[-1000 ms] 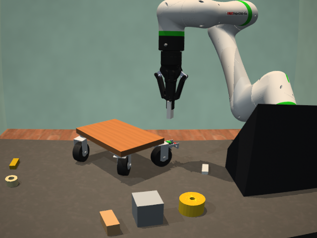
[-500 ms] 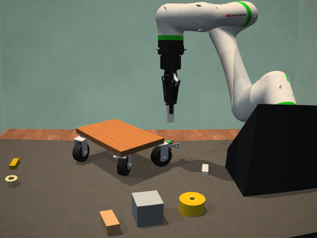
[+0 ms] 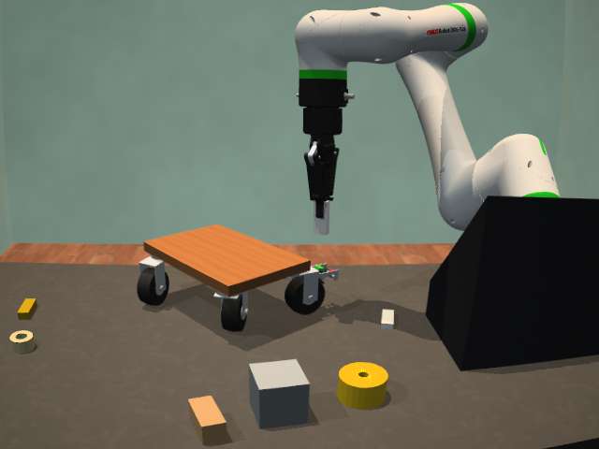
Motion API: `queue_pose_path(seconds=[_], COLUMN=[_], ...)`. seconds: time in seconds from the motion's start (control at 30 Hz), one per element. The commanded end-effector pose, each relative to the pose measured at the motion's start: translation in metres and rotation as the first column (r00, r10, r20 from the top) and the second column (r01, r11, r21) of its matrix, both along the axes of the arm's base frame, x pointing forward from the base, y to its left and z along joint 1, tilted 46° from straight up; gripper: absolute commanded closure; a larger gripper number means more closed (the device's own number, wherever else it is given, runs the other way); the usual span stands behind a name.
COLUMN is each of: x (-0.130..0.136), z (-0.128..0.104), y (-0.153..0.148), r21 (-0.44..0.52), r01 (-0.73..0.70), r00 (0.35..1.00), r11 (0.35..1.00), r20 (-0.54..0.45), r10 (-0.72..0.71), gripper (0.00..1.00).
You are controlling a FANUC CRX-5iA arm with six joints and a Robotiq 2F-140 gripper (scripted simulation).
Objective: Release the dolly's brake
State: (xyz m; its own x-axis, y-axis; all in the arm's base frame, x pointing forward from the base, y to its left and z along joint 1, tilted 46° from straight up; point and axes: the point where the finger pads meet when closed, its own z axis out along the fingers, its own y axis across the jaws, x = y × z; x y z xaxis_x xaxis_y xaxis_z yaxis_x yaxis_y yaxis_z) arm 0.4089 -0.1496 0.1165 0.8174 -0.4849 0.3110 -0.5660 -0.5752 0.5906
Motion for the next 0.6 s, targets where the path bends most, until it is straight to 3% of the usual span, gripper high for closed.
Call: queue_pose_path(seconds=[0.0,0.07,0.13,0.17,0.23,0.57], x=[0.0004,0.0004,0.0004,0.0004,0.0004,0.0004], z=[0.0001,0.0001,0.0001,0.0001,0.0001,0.0001], y=[0.0001,0.0001,0.0001,0.0001,0.0001,0.0001], r21=[-0.040,-0.041,-0.041,-0.039,-0.037,-0.037], r01=[0.197,0.270,0.270,0.371,0.422,0.423], r00=[0.963,0.931,0.931,0.870,0.829,0.828], r11=[0.980,0.962,0.962,0.928,0.906,0.905], r20=[0.196,0.266,0.266,0.365,0.419,0.421], r10=[-0.185,-0.250,-0.250,-0.332,-0.369,-0.370], gripper=[1.00,1.00,1.00,1.00,1.00,1.00])
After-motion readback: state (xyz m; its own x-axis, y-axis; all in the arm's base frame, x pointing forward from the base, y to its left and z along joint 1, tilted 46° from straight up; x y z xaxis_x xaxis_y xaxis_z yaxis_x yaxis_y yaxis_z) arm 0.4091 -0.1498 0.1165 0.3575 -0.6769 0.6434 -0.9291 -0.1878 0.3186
